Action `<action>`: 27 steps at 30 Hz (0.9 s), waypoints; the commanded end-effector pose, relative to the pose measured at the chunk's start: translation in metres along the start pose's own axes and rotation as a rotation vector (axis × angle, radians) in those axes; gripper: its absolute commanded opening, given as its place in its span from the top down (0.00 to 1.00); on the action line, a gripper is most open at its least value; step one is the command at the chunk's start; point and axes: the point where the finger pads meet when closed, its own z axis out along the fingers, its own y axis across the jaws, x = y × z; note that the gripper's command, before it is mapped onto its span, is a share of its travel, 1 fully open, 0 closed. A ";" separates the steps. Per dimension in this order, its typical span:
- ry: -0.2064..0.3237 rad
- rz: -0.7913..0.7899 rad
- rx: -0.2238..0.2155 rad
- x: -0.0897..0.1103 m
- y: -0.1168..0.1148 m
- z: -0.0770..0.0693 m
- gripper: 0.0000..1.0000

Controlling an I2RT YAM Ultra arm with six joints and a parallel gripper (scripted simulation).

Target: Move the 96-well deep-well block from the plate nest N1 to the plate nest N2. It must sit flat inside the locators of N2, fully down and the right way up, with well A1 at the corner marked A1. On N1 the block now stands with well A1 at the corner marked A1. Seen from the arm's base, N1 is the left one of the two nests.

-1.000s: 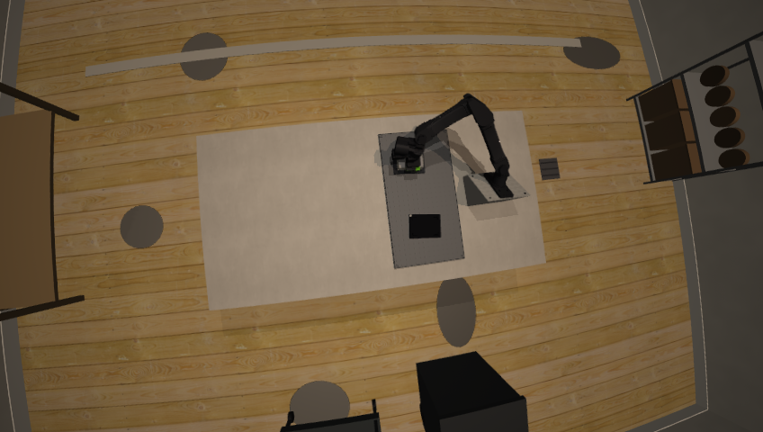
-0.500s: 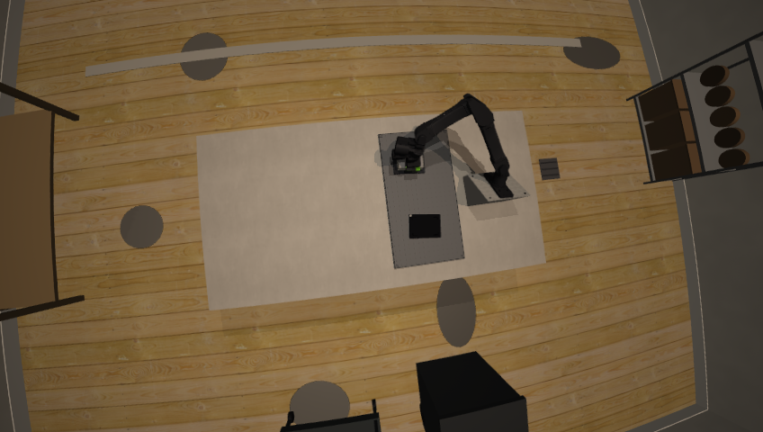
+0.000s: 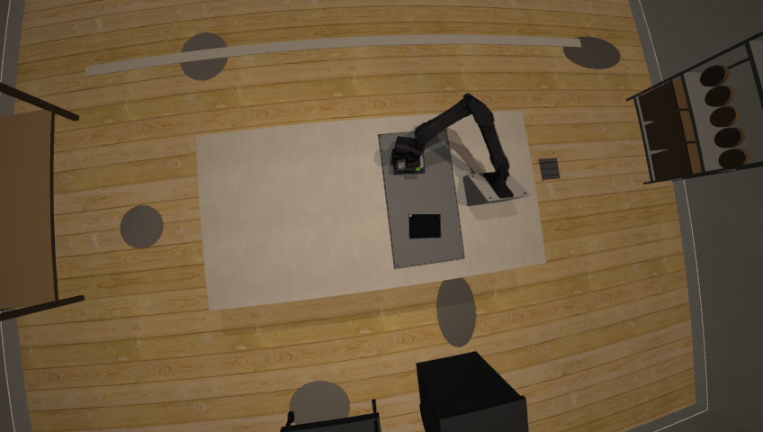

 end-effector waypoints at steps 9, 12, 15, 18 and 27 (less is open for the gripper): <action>-0.038 0.005 -0.001 -0.008 -0.001 -0.009 0.00; -0.038 0.005 -0.001 -0.008 -0.001 -0.009 0.00; -0.038 0.005 -0.001 -0.008 -0.001 -0.009 0.00; -0.038 0.005 -0.001 -0.008 -0.001 -0.009 0.00; -0.038 0.005 -0.001 -0.008 -0.001 -0.009 0.00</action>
